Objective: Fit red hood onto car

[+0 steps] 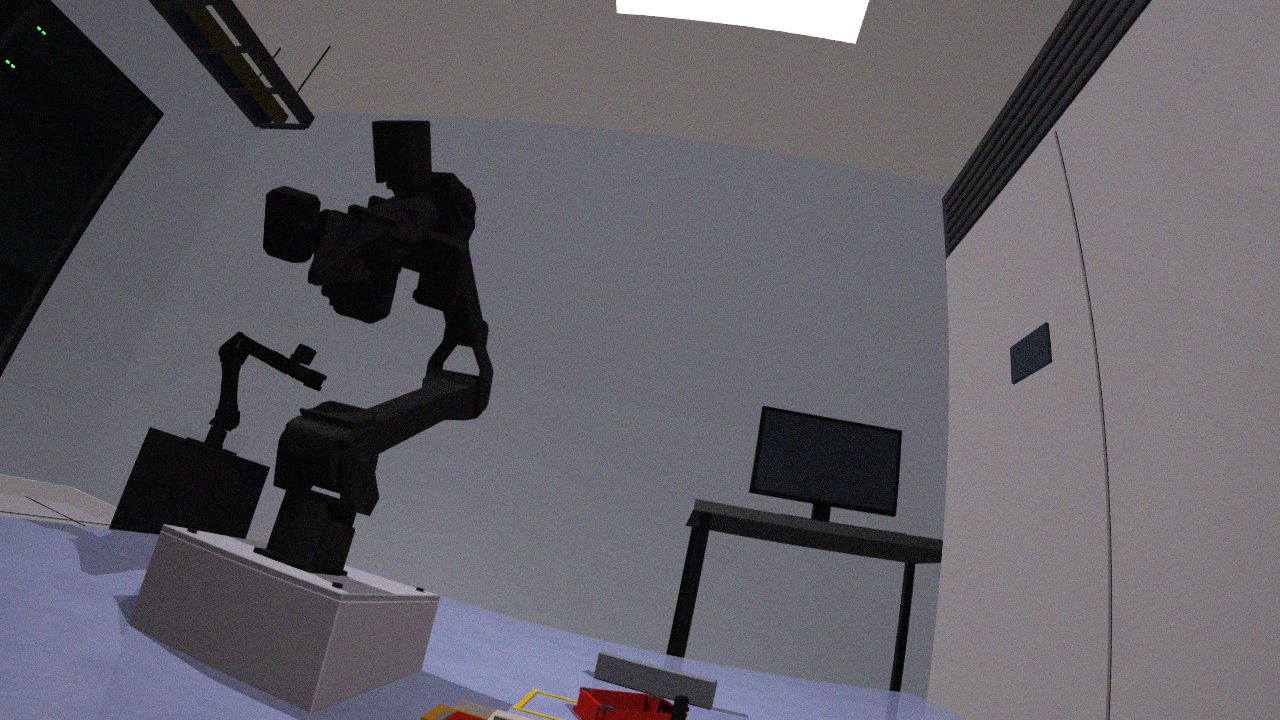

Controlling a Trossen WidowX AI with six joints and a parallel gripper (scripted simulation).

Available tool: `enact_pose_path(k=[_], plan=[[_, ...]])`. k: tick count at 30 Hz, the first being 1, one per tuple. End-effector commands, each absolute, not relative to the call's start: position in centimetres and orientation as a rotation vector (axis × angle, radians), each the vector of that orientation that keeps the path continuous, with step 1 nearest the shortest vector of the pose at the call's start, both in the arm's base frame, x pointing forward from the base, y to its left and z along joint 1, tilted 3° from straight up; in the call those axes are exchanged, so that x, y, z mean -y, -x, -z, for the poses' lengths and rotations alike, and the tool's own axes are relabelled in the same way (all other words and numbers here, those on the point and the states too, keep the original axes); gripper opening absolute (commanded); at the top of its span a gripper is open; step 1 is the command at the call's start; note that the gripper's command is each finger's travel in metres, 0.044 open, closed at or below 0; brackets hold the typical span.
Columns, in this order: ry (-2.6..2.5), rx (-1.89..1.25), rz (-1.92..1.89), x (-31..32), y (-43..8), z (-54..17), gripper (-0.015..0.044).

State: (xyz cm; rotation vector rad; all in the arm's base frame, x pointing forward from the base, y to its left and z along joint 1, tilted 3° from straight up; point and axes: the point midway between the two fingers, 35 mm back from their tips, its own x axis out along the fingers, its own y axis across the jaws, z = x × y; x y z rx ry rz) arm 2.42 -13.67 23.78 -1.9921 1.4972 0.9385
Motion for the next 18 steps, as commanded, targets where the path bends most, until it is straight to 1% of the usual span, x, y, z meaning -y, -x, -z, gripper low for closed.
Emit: enact_pose_path(k=[1, 2, 5, 9, 18], plan=[[1.992, -1.497, -0.938, 13.7, -2.4, -23.8, 0.0000], [1.992, -1.497, -0.938, 13.7, -2.4, -23.8, 0.0000], [2.045, -1.469, -0.977, 14.1, -2.8, -23.7, 0.0079], [2.237, -1.363, -1.123, 15.7, -4.3, -23.4, 0.0184], [2.822, -0.941, -1.557, 19.6, -10.6, -21.1, 0.0420]])
